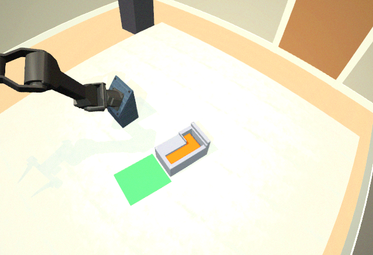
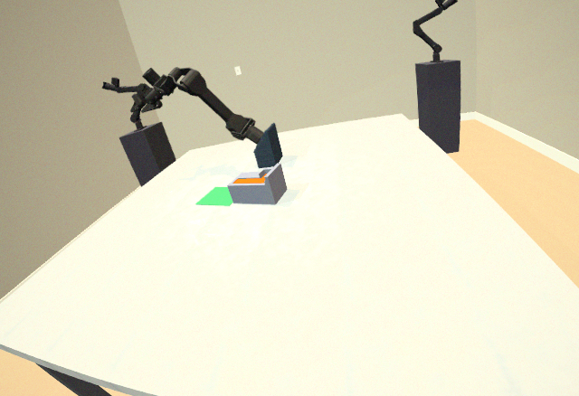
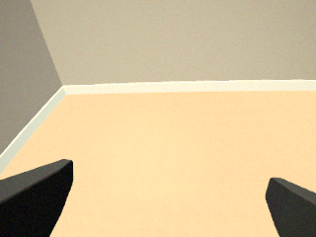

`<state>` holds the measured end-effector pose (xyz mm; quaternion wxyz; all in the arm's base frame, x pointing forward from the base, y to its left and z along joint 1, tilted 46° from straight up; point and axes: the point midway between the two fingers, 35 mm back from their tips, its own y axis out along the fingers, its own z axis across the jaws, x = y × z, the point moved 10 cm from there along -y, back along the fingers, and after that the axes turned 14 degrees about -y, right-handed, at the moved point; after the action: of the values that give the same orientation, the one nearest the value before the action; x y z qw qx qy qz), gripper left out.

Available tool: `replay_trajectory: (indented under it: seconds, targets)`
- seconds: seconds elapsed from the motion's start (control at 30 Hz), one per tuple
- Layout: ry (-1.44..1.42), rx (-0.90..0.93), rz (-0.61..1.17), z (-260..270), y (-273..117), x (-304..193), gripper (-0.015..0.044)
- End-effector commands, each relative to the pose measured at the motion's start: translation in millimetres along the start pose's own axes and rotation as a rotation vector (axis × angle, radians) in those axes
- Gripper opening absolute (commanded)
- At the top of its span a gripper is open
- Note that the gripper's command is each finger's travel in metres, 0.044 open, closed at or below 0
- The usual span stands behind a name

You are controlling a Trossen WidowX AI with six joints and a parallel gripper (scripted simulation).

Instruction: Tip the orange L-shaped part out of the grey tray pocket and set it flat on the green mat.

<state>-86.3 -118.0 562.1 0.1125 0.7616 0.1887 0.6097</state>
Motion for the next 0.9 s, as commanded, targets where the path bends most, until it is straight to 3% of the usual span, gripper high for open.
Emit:
replay_trajectory:
  seconds: [0.0, 0.27, 0.57, 0.87]
  targets:
    - [0.009, 0.002, 0.000, 0, 1, -1, 0.0374]
    - [0.340, 0.084, 0.072, 0, 54, -53, 0.0180]
    - [0.664, 0.231, 0.298, 70, 123, -127, 0.0180]
    - [0.794, 0.342, 0.445, 131, 139, -152, 0.0180]
